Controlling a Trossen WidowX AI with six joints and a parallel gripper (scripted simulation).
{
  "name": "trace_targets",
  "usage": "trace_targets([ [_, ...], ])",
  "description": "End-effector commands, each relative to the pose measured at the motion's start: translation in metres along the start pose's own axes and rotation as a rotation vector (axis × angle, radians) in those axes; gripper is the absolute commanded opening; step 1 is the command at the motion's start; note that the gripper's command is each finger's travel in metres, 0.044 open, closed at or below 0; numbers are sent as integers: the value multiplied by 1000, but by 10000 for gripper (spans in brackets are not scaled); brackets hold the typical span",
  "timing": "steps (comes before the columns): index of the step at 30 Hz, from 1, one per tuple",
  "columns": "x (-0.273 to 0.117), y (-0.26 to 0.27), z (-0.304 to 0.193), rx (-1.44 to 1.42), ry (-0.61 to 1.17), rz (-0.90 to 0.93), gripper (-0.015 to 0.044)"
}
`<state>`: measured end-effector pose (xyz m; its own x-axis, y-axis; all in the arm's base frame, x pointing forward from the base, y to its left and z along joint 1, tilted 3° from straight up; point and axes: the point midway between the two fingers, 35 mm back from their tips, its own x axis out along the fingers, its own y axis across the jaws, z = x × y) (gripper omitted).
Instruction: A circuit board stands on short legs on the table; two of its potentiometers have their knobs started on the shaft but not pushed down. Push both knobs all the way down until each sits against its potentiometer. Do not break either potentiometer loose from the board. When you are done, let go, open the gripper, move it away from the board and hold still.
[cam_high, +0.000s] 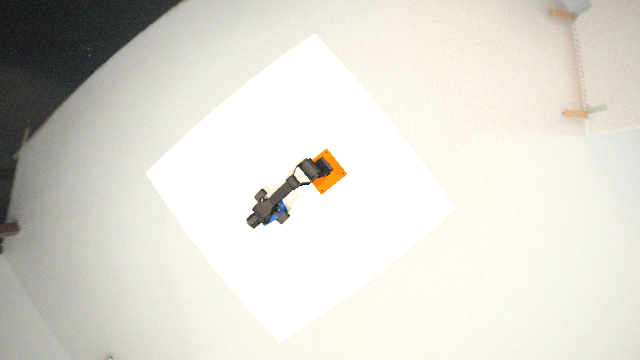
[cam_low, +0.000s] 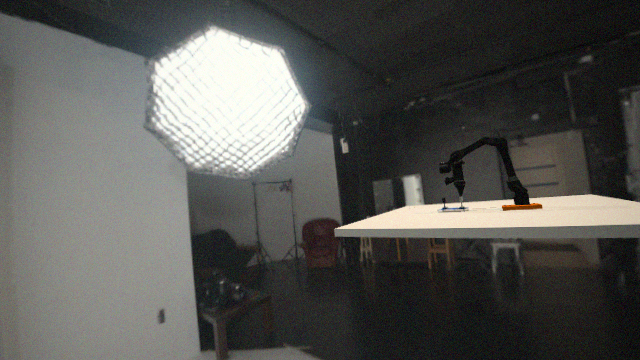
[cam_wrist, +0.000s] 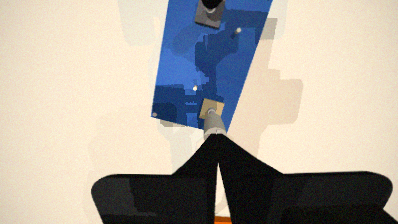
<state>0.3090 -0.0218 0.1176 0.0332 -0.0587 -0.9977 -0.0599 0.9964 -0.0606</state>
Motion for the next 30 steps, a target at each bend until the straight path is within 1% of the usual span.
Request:
trace_targets([
  [1,0,0,0,-4,-2,4,0],
  [30,16,0,0,-4,-1,4,0],
])
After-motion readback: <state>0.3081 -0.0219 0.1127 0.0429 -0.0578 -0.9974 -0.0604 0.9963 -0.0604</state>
